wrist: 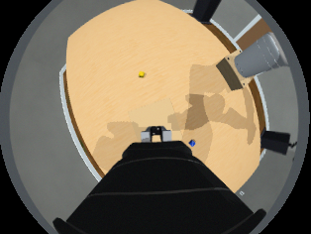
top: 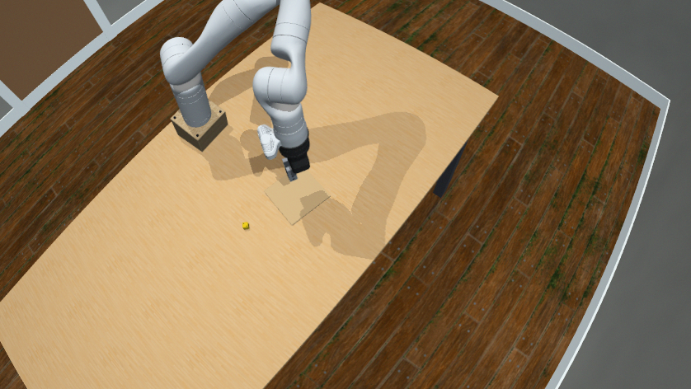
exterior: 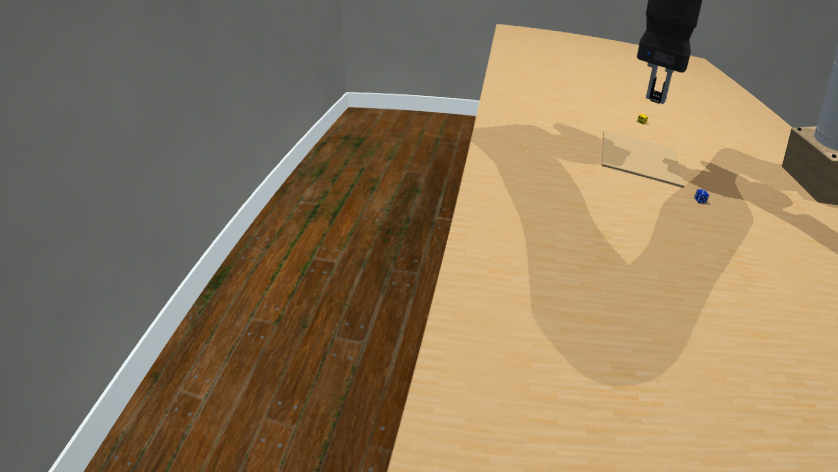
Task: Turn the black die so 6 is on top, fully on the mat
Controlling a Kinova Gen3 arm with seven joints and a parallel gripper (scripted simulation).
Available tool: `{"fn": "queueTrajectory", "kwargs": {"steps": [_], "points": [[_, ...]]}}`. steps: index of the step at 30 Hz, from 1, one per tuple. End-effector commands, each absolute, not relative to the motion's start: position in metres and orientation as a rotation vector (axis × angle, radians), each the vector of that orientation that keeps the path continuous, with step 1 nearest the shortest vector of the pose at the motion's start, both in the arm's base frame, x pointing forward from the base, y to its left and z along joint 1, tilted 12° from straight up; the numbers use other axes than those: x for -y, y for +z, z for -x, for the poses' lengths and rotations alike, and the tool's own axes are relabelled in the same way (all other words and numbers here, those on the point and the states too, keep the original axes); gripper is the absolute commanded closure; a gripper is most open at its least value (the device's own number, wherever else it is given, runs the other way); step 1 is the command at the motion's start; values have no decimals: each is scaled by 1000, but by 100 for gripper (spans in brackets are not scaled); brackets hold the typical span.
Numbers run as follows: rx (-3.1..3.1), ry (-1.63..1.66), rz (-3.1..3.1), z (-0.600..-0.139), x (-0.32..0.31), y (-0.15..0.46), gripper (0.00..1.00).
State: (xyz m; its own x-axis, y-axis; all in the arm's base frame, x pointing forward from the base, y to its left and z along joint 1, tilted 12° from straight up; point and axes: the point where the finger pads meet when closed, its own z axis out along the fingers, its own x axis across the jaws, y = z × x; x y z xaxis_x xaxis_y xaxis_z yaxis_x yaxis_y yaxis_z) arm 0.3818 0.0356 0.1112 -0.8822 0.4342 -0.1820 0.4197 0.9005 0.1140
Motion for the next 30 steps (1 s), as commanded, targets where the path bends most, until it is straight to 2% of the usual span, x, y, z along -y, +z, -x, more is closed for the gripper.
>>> {"fn": "queueTrajectory", "kwargs": {"steps": [1,18,30], "points": [[-2863,105,-648,-382,-36,111,66],[-2865,123,-629,-385,-41,106,66],[-2832,285,-606,-385,-41,106,66]]}}
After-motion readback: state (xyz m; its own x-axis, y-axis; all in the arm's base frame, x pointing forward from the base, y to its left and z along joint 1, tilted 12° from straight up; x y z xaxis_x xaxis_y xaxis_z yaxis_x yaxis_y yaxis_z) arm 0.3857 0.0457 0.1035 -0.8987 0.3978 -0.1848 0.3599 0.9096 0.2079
